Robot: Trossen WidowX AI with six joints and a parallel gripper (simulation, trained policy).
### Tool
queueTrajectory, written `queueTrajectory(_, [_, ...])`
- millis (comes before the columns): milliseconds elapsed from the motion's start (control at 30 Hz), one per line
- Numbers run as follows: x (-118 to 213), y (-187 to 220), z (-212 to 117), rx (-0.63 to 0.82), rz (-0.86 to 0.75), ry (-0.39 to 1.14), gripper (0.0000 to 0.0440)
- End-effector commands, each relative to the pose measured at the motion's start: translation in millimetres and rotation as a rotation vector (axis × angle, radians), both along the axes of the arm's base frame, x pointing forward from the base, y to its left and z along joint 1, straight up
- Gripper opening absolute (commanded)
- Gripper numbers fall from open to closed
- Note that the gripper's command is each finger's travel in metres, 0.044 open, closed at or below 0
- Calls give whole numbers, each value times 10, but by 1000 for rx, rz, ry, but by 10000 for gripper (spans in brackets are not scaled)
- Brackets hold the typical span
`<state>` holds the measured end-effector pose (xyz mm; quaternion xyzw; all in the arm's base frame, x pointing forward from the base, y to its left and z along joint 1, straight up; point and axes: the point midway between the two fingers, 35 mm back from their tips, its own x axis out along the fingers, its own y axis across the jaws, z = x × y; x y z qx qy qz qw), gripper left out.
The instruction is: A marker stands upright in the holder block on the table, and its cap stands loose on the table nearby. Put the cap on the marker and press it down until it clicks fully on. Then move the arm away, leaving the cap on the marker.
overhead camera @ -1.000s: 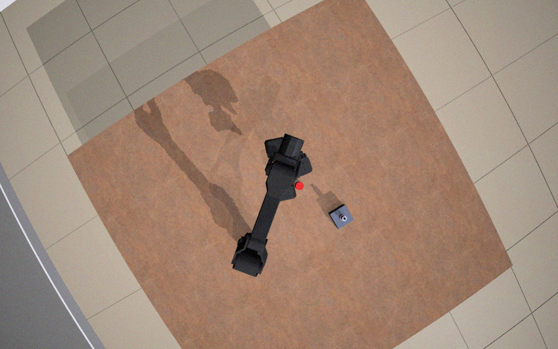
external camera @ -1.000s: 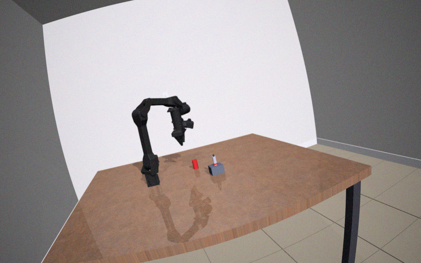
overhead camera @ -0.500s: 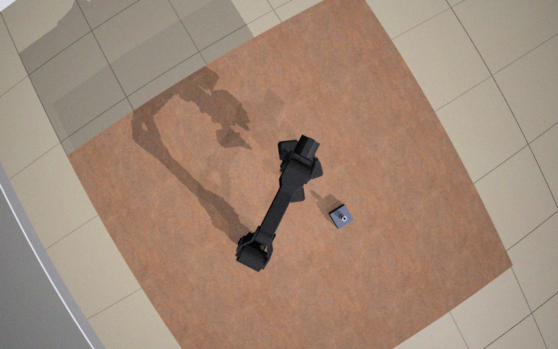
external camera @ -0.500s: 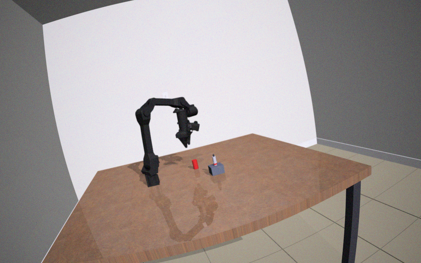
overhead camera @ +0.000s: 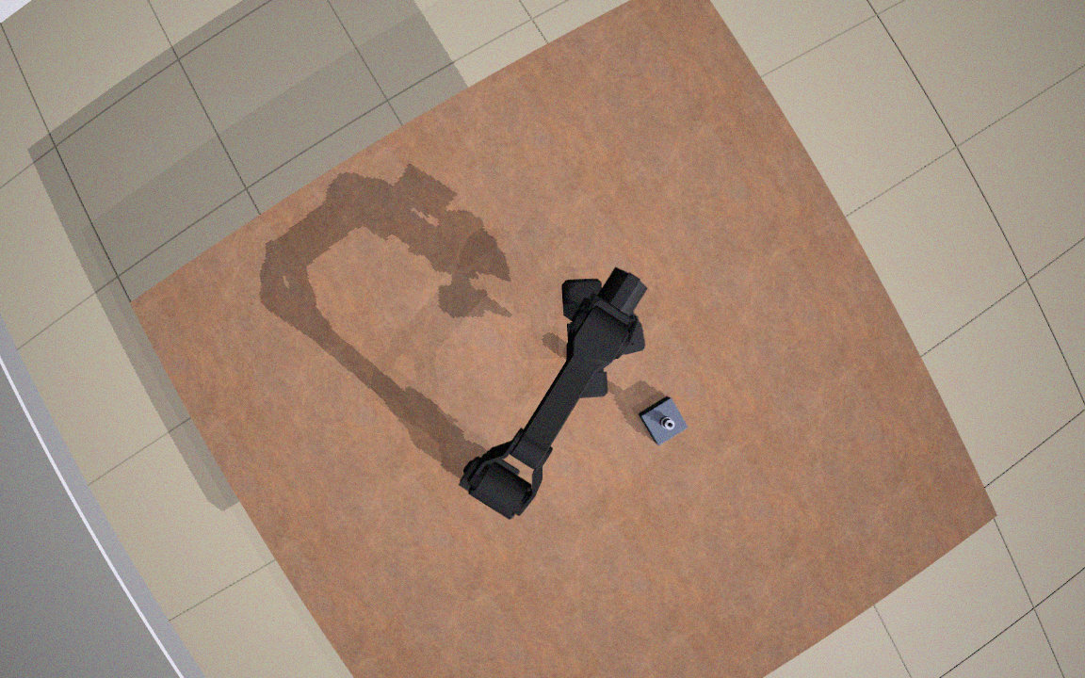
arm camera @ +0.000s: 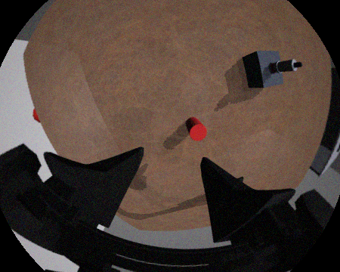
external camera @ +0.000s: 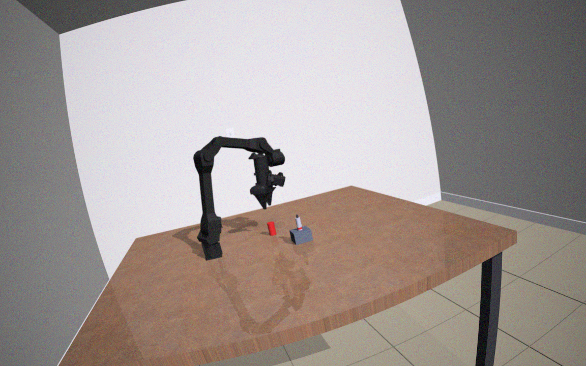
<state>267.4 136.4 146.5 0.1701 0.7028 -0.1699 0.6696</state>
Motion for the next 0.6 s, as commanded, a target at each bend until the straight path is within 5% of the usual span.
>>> queueTrajectory(0, [42, -68, -50, -12, -11, 17, 313])
queueTrajectory(567, [9, -263, -278, -47, -38, 118, 304])
